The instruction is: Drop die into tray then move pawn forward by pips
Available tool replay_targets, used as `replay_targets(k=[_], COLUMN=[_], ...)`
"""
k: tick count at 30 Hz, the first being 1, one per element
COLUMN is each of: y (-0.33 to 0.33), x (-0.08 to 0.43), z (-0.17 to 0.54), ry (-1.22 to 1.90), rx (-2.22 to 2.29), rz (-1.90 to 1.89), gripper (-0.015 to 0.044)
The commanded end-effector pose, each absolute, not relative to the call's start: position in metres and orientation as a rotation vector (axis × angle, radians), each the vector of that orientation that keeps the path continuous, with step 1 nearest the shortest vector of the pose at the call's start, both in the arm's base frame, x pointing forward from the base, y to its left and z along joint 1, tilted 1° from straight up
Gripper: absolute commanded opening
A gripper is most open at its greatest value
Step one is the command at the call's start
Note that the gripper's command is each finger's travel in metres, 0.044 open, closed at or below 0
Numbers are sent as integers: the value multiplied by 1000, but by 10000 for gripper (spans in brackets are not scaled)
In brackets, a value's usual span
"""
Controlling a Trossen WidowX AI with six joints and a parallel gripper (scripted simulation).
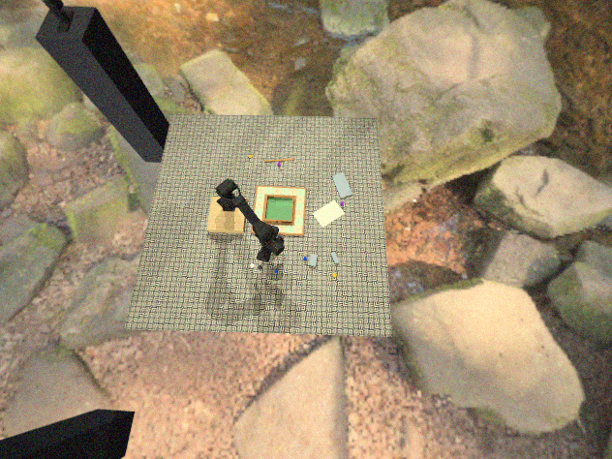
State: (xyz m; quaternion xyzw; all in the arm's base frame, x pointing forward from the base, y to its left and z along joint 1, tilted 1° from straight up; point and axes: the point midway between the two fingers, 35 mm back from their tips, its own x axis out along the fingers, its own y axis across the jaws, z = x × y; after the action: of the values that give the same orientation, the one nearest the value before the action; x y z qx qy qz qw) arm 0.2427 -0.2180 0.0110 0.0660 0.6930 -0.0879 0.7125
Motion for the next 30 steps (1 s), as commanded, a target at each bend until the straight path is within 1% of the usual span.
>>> replay_targets(k=[1, 3, 6, 23, 30], y=[-218, -218, -218, -206, -201], x=[243, 243, 244, 243, 244], z=[10, 10, 14, 128, 132], ry=[1535, 1535, 1535, 1534, 1535], rx=[145, 145, 144, 145, 142], rz=[-189, -189, -189, -189, -186], gripper=[91, 78, 0, 0, 0])
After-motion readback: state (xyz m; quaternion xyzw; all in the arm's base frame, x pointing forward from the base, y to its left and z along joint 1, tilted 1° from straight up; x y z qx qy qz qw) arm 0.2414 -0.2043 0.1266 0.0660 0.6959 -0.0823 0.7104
